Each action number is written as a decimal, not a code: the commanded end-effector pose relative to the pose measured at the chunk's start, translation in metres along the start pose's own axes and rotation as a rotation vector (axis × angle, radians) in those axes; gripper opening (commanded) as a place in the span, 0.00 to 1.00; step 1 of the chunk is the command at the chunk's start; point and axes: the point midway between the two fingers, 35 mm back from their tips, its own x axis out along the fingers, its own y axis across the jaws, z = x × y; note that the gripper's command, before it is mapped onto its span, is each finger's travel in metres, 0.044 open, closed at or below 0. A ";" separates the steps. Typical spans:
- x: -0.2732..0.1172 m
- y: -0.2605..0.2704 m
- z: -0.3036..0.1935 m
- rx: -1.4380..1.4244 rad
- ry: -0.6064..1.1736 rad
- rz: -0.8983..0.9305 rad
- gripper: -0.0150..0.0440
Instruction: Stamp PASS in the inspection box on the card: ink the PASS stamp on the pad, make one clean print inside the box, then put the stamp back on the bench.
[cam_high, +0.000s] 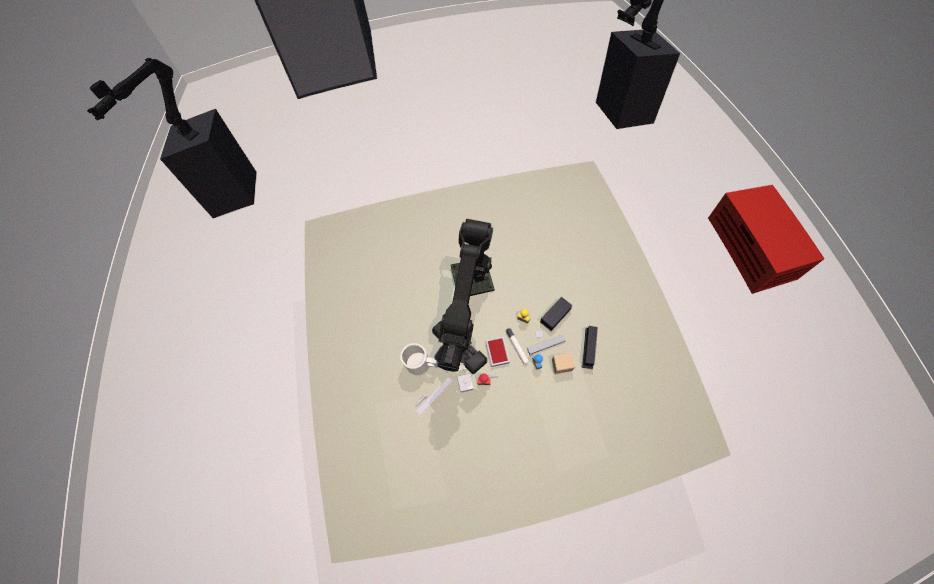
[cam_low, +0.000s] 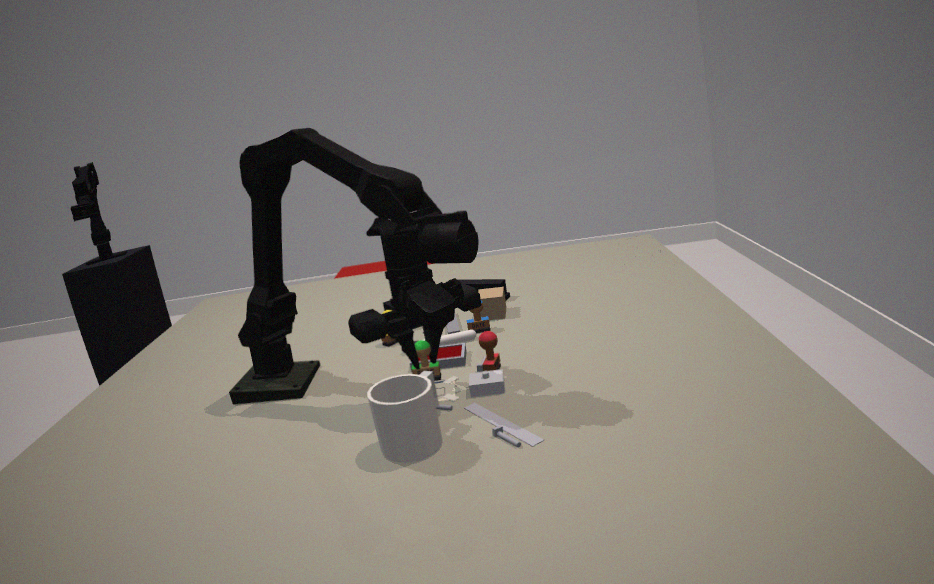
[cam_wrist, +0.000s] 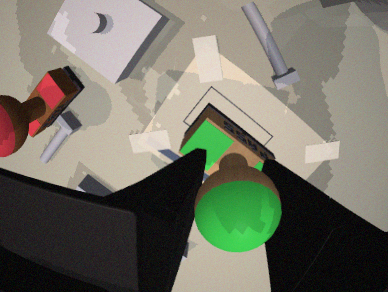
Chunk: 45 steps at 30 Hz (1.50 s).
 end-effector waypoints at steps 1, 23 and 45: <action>0.003 0.000 0.000 0.005 0.001 0.002 0.25; 0.018 0.000 -0.001 0.005 0.001 0.002 0.25; 0.024 -0.001 -0.002 0.005 0.001 0.002 0.25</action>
